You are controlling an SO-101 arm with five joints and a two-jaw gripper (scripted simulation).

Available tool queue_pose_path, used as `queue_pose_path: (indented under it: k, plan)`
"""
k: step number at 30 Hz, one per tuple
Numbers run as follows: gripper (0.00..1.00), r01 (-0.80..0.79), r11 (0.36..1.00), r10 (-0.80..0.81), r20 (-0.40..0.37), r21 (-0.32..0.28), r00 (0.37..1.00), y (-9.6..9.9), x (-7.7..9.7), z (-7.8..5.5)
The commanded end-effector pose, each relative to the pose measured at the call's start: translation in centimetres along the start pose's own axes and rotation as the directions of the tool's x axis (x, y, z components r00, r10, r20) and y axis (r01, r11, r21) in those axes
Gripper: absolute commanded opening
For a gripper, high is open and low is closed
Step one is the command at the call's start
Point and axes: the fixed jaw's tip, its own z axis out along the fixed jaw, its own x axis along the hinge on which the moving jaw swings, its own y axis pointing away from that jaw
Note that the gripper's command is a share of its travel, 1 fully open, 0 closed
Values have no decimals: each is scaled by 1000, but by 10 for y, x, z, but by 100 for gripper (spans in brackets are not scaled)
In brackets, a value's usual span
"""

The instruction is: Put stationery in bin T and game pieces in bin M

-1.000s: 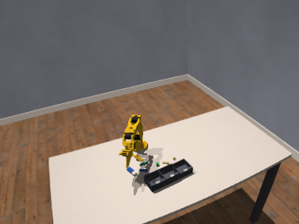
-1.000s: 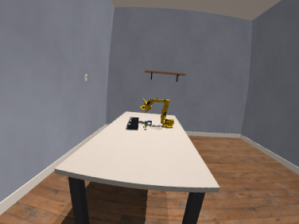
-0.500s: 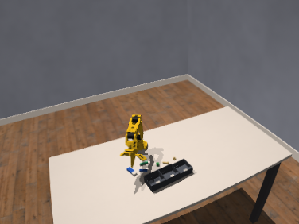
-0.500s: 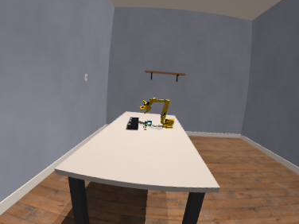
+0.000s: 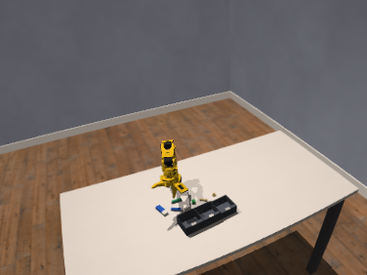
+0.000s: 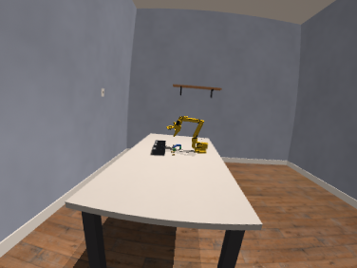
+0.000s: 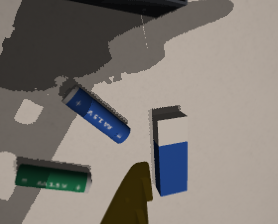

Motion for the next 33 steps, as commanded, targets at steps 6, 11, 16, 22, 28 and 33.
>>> queue_pose_path:
  k: [6, 11, 16, 22, 28, 33]
  plan:
    - [100, -244, 968, 243, -25, -65, 970, 30, -8, -25]
    - [100, -345, 934, 339, -75, -91, 938, 45, -6, -33]
    - [100, -388, 916, 379, -100, -98, 920, 51, -5, -37]
    - [100, -438, 893, 424, -129, -102, 896, 58, -3, -41]
    - [100, -449, 888, 434, -136, -102, 890, 60, -2, -42]
    - [100, -450, 887, 444, -82, -101, 892, 57, -8, -48]
